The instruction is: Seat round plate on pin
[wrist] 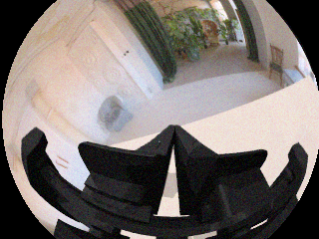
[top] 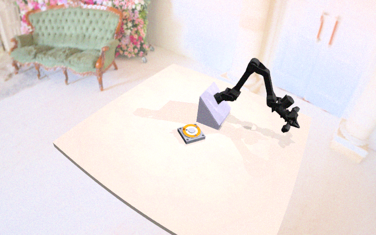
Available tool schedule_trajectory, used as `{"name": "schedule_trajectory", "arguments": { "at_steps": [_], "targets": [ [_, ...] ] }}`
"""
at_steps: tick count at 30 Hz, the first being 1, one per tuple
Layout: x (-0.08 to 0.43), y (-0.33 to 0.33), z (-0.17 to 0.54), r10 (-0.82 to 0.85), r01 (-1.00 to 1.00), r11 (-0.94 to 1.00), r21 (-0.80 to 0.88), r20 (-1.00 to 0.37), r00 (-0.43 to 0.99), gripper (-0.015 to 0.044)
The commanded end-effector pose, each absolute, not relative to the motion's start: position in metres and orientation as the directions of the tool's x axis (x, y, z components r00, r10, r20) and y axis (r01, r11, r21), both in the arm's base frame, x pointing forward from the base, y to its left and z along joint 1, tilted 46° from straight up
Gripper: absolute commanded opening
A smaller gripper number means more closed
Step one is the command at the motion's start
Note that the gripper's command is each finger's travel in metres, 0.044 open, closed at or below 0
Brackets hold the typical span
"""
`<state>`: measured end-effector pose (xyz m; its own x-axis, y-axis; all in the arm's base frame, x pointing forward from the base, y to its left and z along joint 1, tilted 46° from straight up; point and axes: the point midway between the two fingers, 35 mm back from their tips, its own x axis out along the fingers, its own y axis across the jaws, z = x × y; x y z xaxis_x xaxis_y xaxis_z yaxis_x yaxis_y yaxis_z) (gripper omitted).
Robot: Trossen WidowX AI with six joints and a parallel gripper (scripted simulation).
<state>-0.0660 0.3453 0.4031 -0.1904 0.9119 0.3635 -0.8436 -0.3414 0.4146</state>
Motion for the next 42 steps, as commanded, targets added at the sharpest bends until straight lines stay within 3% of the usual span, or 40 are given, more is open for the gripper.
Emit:
{"name": "schedule_trajectory", "arguments": {
  "at_steps": [1,11,24,29,33,39,42],
  "targets": [
    [-0.029,0.363,0.392,0.952,-0.904,-0.207,0.374,0.288,-0.099,0.0],
    [0.122,0.386,0.341,0.975,-0.945,0.21,0.249,0.019,0.221,0.0],
    [0.282,0.328,0.264,0.811,-0.815,0.559,0.15,-0.304,0.5,0.0],
    [0.345,0.273,0.191,0.678,-0.739,0.659,0.141,-0.537,0.503,0.0],
    [0.371,0.233,0.152,0.608,-0.683,0.712,0.161,-0.626,0.487,0.0],
    [0.389,0.163,0.084,0.52,-0.59,0.771,0.239,-0.771,0.367,0.0],
    [0.386,0.115,0.041,0.498,-0.506,0.796,0.332,-0.834,0.237,0.0]
  ]
}}
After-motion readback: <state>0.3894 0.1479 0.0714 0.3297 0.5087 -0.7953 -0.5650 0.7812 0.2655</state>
